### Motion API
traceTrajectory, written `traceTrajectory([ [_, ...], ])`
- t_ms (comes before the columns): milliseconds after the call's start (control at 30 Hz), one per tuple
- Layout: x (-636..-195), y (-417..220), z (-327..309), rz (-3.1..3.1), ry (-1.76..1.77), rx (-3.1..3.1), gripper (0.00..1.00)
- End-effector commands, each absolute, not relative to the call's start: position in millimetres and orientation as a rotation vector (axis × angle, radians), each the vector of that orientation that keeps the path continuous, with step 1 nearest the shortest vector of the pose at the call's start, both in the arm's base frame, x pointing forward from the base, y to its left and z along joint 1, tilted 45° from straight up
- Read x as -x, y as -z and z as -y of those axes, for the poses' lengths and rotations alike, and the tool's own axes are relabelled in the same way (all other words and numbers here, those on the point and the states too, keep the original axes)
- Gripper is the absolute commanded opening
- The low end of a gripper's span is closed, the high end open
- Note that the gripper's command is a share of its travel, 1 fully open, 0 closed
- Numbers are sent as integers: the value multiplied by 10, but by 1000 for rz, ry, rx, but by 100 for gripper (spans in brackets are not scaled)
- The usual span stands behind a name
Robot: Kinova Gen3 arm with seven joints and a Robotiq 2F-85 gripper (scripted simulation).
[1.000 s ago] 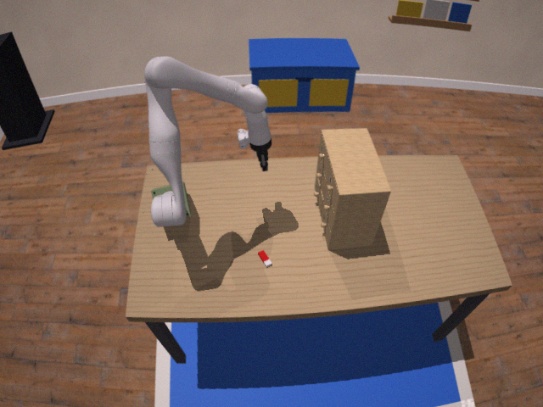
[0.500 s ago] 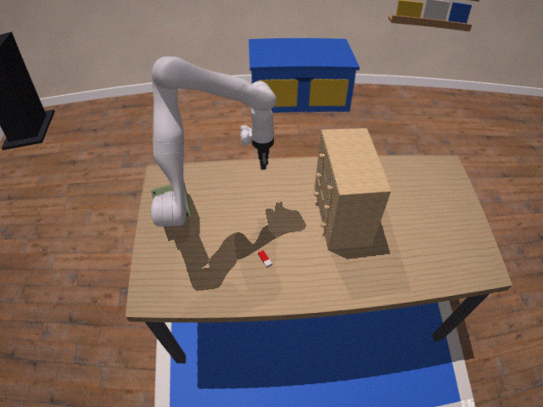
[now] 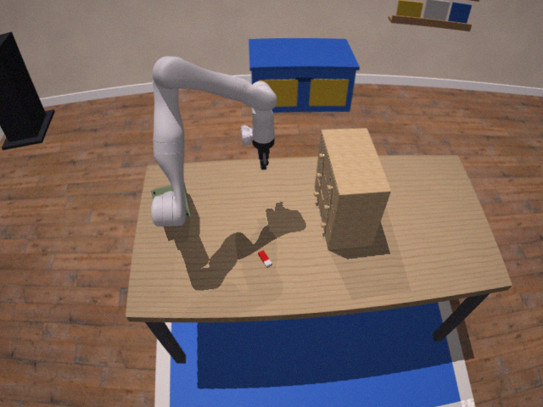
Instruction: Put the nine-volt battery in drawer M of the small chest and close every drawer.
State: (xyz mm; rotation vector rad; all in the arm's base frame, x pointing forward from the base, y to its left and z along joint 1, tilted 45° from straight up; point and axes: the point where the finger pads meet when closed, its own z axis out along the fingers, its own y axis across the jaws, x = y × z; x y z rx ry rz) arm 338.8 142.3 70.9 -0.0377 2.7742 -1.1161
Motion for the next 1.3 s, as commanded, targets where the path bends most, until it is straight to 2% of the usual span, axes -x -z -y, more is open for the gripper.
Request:
traceTrajectory([
  [0, -3390, -711, -1429, -2774, 1114, 39, 0],
  [333, -3390, -711, -1429, -2774, 1114, 39, 0],
  [367, -3390, -711, -1429, -2774, 1114, 39, 100],
  [1267, -3390, -711, -1429, -2774, 1114, 39, 100],
])
